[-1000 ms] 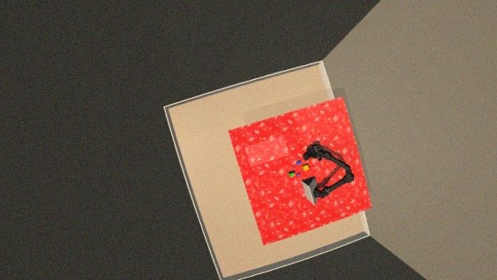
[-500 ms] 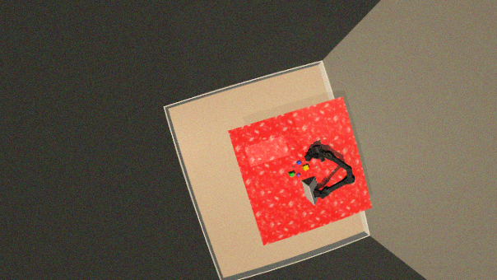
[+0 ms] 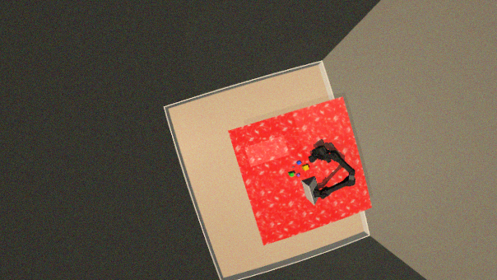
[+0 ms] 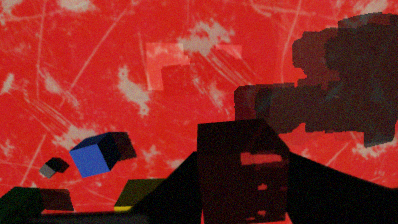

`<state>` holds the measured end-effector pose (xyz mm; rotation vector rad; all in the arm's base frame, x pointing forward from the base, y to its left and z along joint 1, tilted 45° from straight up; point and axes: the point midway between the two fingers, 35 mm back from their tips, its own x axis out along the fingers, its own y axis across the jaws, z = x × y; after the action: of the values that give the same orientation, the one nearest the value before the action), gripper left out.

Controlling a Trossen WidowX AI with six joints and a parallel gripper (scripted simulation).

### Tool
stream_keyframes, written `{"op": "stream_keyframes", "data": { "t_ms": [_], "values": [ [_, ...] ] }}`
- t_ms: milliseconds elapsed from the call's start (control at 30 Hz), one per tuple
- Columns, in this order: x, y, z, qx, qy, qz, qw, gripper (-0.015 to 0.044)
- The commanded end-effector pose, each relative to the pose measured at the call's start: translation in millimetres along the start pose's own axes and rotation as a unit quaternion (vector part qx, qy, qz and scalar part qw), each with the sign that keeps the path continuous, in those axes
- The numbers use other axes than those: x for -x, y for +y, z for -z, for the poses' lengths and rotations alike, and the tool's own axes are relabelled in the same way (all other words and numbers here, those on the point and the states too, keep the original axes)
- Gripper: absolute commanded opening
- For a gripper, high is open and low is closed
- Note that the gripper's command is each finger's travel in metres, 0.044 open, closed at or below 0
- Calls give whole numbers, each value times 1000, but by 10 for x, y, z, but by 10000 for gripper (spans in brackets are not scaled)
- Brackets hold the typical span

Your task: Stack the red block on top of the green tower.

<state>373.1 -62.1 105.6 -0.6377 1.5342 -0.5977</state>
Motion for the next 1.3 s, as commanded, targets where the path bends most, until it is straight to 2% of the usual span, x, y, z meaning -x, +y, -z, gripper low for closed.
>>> {"op": "stream_keyframes", "data": {
  "t_ms": [0,200,600,1267],
  "values": [
    [55,8,4,-2,1,-2,1000,0],
    [61,63,-2,-2,0,-3,1000,0],
    [148,1112,147,3,-6,-23,1000,0],
    [113,2492,978,1,1,-13,1000,0]
  ]
}}
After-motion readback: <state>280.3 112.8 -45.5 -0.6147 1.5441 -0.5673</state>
